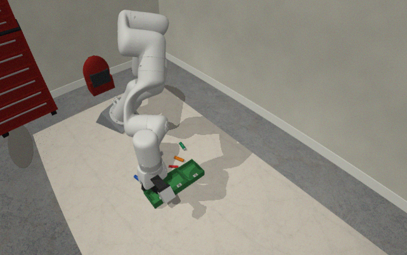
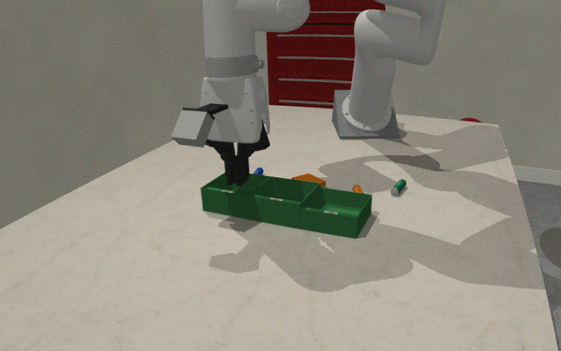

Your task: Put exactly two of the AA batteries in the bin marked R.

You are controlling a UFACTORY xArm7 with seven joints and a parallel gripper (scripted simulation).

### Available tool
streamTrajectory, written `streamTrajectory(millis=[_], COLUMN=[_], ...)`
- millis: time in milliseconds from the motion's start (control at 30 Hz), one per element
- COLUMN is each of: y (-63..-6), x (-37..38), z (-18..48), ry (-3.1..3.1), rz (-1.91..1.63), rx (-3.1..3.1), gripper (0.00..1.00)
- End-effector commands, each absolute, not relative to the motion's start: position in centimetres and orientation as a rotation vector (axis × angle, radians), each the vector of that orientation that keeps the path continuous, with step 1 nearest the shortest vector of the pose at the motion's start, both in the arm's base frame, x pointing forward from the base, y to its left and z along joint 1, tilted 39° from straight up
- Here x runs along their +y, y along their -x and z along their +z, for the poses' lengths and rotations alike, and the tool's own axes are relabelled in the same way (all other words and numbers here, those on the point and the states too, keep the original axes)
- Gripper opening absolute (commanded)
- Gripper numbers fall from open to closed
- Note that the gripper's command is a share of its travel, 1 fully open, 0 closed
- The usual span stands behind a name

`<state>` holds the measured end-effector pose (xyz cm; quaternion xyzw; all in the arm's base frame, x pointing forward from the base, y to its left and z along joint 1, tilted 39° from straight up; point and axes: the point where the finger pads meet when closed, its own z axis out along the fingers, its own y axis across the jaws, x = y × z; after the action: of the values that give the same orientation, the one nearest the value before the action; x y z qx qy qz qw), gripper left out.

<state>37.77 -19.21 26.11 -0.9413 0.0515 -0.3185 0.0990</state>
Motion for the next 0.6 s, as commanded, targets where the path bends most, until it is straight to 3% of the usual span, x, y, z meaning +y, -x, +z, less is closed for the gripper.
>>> streamTrajectory(millis=[0, 567], y=[-38.57, -39.17], x=[-19.11, -18.96], z=[25.29, 24.53], ry=[2.783, 2.783], rz=[-0.947, -0.947], rx=[0.153, 0.153], gripper=[0.07, 0.07])
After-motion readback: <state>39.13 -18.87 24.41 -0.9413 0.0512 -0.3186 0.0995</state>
